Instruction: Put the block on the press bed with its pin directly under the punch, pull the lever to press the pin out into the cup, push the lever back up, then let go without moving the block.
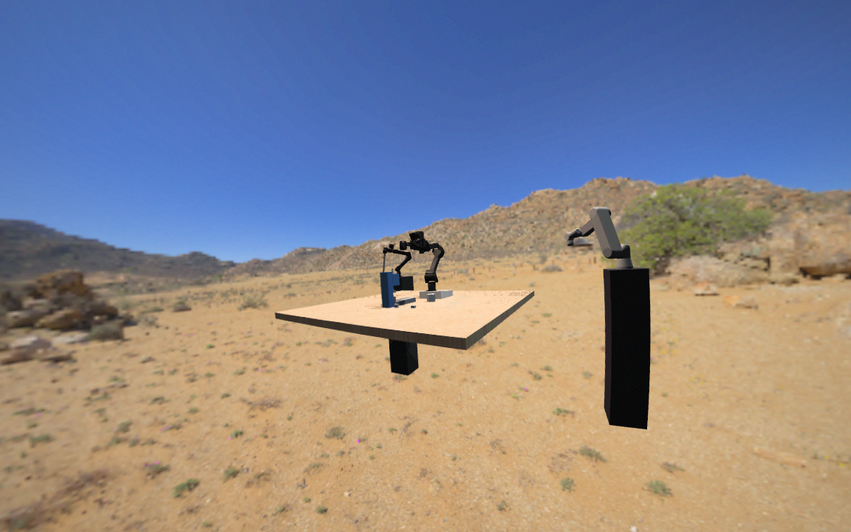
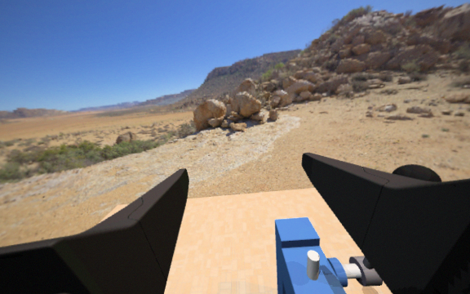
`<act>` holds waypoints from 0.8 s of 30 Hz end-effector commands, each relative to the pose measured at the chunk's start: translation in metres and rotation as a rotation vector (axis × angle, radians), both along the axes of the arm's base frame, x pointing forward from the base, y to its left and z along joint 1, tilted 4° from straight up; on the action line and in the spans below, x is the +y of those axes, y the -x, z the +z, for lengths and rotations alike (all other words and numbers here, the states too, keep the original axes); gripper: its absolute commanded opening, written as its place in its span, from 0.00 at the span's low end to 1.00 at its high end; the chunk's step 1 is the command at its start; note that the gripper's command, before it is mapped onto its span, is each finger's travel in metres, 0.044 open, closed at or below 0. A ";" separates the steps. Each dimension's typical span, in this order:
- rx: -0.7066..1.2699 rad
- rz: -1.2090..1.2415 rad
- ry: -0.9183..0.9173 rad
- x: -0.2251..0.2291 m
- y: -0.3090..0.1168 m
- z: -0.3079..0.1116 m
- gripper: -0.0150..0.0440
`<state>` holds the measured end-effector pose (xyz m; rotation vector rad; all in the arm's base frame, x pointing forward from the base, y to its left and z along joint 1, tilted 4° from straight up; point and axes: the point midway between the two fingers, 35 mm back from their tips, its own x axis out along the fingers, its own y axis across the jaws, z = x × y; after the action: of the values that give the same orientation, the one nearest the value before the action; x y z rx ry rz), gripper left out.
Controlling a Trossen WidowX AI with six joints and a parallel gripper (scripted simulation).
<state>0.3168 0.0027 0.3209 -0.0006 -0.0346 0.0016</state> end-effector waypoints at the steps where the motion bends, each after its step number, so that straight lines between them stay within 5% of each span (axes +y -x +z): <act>1: 0.000 0.000 0.000 0.000 0.000 0.000 0.98; 12: 0.689 0.026 -0.406 0.054 0.002 -0.144 1.00; 24: 1.537 -0.557 -0.616 0.082 0.128 -0.264 1.00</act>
<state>0.2464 0.0820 0.0859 0.5893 1.2181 -0.2557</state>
